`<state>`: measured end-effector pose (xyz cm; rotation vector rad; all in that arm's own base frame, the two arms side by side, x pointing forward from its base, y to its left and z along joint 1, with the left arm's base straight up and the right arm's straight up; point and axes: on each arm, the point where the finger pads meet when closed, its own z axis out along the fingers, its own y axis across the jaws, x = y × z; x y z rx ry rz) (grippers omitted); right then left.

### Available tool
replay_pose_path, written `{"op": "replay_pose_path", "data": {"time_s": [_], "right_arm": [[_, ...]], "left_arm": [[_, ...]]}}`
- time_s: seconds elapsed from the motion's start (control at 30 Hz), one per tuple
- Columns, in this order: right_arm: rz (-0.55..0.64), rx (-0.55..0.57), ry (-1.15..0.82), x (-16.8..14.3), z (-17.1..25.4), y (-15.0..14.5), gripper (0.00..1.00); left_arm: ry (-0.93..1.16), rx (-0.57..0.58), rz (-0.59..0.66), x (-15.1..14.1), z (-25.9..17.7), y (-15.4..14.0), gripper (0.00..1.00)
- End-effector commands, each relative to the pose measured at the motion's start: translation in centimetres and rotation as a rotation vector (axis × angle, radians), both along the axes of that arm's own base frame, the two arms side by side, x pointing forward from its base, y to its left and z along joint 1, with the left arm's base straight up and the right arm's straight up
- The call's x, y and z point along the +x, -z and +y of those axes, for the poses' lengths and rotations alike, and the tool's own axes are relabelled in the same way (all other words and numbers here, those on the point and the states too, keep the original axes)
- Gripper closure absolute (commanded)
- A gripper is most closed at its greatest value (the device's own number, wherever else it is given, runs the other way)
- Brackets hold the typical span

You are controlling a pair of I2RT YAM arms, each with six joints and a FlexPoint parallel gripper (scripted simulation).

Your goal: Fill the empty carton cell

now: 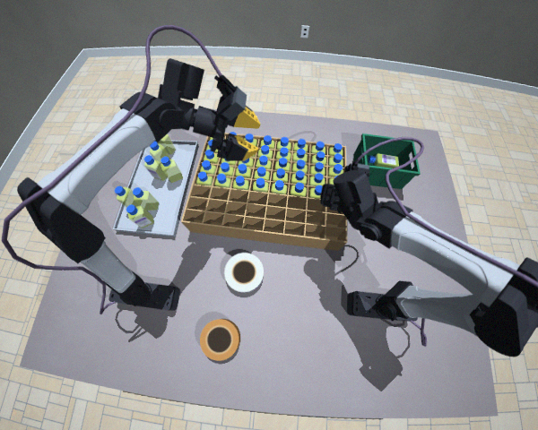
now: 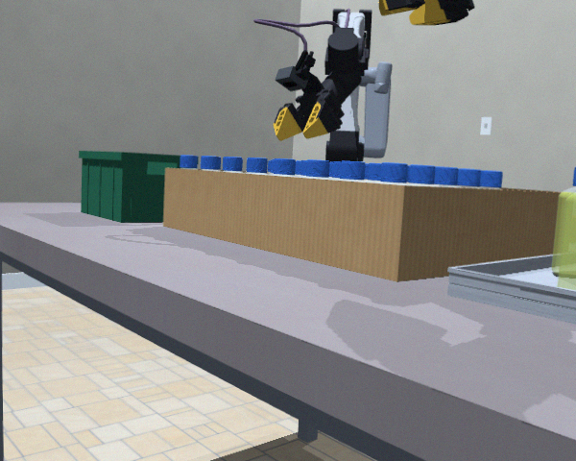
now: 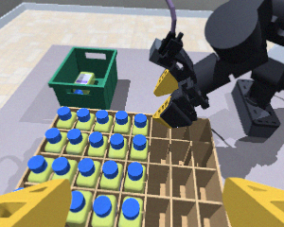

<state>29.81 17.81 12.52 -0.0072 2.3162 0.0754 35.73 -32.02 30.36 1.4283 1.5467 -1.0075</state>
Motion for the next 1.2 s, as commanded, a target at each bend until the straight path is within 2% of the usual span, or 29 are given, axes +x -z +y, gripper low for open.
{"op": "replay_pose_path", "data": {"time_s": [0.0, 0.17, 0.23, 0.37, 0.57, 0.83, 1.17], "right_arm": [[0.067, -0.014, 0.010, -1.7, -0.4, -1.4, 0.21], [0.224, -0.056, -0.001, -2.4, -0.8, -0.5, 0.21], [0.224, -0.056, -0.001, -2.4, -0.8, -0.5, 0.21], [0.316, -0.063, -0.002, -2.1, -0.8, -1.2, 0.21], [0.387, -0.065, 0.000, -1.1, -0.6, -2.2, 0.21], [0.379, -0.048, 0.014, 0.0, -0.2, -2.8, 0.21], [0.376, -0.051, 0.016, 0.0, -0.3, -2.9, 0.21]], "left_arm": [[0.009, -0.028, -0.048, -0.3, 0.1, -1.9, 0.20], [0.009, -0.028, -0.048, -0.3, 0.1, -1.9, 0.20], [0.009, -0.028, -0.048, -0.3, 0.1, -1.9, 0.20], [0.009, -0.028, -0.048, -0.3, 0.1, -1.9, 0.20], [0.009, -0.028, -0.048, -0.3, 0.1, -1.9, 0.20], [0.009, -0.028, -0.048, -0.3, 0.1, -1.9, 0.20], [0.009, -0.028, -0.048, -0.3, 0.1, -1.9, 0.20]]}}
